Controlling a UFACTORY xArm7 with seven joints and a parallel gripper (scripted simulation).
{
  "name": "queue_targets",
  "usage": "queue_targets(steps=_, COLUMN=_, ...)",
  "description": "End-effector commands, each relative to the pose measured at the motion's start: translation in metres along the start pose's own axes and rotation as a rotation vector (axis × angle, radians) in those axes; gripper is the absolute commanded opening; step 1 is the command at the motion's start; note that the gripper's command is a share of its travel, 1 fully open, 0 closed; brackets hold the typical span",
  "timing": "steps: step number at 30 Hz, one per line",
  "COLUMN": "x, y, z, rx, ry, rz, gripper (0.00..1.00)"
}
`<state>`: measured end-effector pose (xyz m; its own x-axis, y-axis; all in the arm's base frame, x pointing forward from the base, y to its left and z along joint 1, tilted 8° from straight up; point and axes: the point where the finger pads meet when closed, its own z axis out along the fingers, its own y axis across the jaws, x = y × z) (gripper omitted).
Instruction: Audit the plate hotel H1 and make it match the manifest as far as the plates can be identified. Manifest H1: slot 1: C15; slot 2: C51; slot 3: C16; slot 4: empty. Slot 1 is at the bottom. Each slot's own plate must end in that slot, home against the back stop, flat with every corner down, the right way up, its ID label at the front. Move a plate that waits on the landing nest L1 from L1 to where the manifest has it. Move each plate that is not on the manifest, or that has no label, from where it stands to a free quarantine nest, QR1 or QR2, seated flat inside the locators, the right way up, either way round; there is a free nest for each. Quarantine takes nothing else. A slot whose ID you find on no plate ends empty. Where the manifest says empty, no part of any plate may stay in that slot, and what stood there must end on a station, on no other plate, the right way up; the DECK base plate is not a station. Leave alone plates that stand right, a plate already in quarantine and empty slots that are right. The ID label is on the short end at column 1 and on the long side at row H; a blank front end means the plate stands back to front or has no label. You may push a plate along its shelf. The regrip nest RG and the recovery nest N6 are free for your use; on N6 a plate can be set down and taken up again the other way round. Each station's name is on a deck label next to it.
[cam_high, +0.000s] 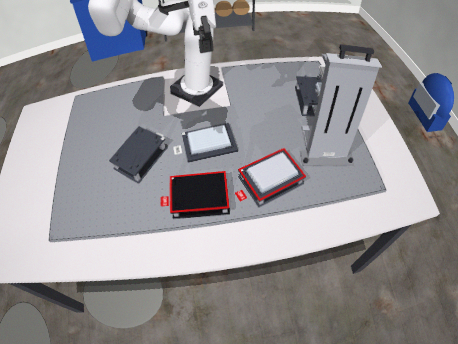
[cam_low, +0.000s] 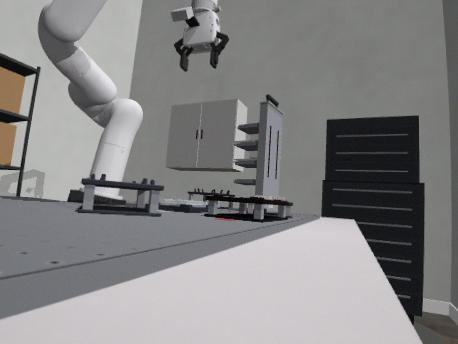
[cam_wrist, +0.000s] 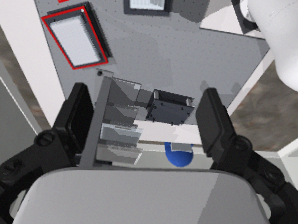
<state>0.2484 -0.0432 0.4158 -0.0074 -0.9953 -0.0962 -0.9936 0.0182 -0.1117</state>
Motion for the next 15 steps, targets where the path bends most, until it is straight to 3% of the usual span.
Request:
queue_targets(steps=1, x=0.000, y=0.000, z=0.006, rx=0.002, ry=-0.001, rz=0.000, gripper=1.00)
queue_targets(steps=15, x=0.000, y=0.000, z=0.026, rx=0.002, ry=0.000, rz=0.000, gripper=1.00)
